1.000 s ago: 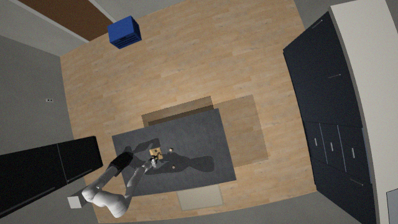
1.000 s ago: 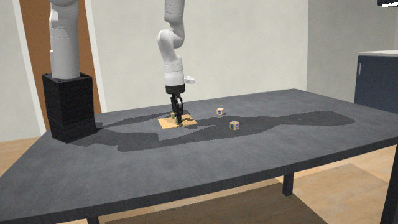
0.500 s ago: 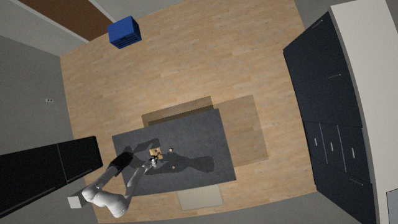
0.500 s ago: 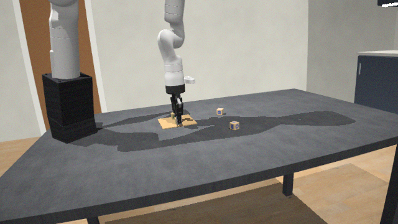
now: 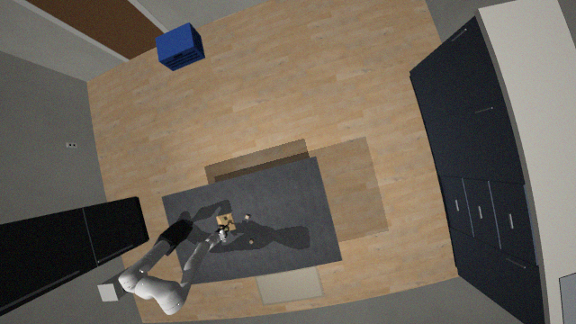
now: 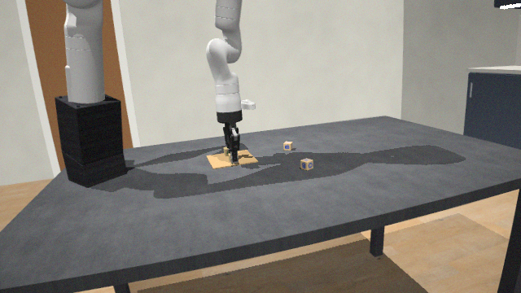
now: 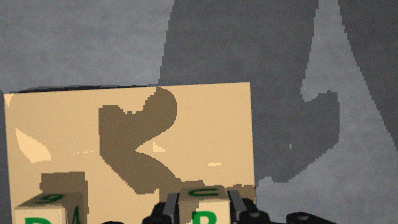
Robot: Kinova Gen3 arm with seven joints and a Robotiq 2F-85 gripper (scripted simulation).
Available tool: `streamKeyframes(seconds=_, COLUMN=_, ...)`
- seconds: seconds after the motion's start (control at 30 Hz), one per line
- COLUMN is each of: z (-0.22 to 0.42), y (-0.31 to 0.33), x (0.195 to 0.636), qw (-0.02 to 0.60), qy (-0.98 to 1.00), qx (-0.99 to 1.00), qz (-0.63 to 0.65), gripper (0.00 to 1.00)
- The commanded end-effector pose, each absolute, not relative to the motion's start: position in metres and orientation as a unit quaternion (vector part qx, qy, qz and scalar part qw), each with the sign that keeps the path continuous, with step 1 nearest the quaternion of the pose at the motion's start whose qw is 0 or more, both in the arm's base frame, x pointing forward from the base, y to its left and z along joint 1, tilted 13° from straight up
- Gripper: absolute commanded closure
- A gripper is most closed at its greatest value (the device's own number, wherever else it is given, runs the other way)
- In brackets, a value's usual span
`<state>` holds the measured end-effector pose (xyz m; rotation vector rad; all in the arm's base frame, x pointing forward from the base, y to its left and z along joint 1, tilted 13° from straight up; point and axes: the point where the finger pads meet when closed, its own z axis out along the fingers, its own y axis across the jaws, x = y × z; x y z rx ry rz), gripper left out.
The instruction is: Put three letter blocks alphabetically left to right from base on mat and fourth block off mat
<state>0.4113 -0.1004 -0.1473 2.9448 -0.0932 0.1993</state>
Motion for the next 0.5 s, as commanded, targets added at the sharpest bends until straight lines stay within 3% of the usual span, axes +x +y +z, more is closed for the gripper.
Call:
streamKeyframes(seconds=0.0, z=-0.1468, y=-0.1002, x=0.4119, qw=0.094, qy=-0.031, qx=0.993, qz=0.068, gripper=0.79)
streamKeyframes(seconds=0.17, z=-0.1468, y=-0.1002, x=0.4119, qw=0.094, qy=-0.031, qx=0.993, qz=0.068, gripper=0.79)
streamKeyframes(seconds=0.47, z=-0.1468, y=-0.1002, x=0.4119, qw=0.094, qy=-0.031, qx=0.993, qz=0.068, gripper=0.67)
